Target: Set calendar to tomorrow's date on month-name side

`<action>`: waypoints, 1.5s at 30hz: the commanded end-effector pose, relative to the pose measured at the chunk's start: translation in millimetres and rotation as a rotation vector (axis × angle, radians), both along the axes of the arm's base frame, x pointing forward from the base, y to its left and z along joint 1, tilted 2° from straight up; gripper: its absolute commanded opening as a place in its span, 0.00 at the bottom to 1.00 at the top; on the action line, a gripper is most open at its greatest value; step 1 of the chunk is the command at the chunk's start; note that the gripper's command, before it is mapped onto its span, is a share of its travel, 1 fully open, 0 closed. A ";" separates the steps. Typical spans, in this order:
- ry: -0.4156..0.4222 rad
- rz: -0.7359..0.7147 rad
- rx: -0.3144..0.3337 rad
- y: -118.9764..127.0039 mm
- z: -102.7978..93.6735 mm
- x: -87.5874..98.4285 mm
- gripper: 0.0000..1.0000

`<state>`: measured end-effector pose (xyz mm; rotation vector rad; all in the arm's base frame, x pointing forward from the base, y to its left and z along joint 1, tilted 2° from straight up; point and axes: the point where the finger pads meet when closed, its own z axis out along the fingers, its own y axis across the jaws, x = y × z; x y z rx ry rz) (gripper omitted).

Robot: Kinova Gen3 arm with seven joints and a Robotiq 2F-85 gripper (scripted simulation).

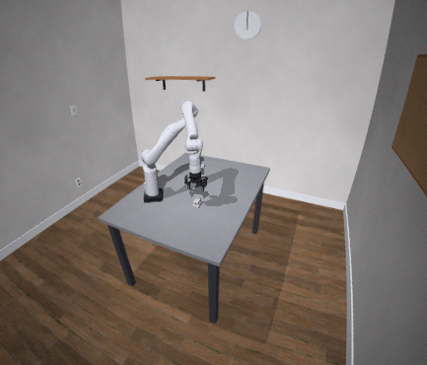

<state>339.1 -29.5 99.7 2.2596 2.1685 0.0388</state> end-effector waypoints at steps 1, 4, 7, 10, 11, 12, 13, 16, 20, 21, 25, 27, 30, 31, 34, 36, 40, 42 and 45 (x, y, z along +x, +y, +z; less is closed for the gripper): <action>-0.001 0.000 0.000 0.0 0.4 0.3 1.00; -0.001 0.000 0.000 0.0 0.4 0.3 1.00; -0.001 0.000 0.000 0.0 0.4 0.3 1.00; -0.001 0.000 0.000 0.0 1.6 0.3 1.00; -0.001 0.000 0.000 0.0 2.6 0.3 1.00; -0.001 0.000 0.000 -0.1 4.0 0.2 1.00; -0.001 0.000 0.000 -0.1 5.9 0.2 1.00; -0.001 0.000 0.000 -0.2 13.8 0.0 1.00; -0.001 0.000 0.000 -0.2 21.0 -0.2 1.00; -0.001 0.000 0.000 -0.3 25.0 -0.3 1.00; -0.001 0.000 0.000 -0.5 42.4 -0.8 1.00; -0.001 0.000 0.000 -0.6 50.9 -1.0 1.00; -0.001 0.000 0.000 -0.7 61.7 -1.3 1.00; -0.001 0.000 0.000 -0.7 64.5 -1.3 1.00; -0.001 0.000 0.000 -0.7 68.6 -1.4 1.00; -0.001 0.000 0.000 -0.8 69.9 -1.5 1.00; -0.001 0.000 0.000 -0.8 71.5 -1.5 1.00; -0.001 0.000 0.000 -0.8 71.5 -1.5 1.00; -0.001 0.000 0.000 -0.8 71.5 -1.5 1.00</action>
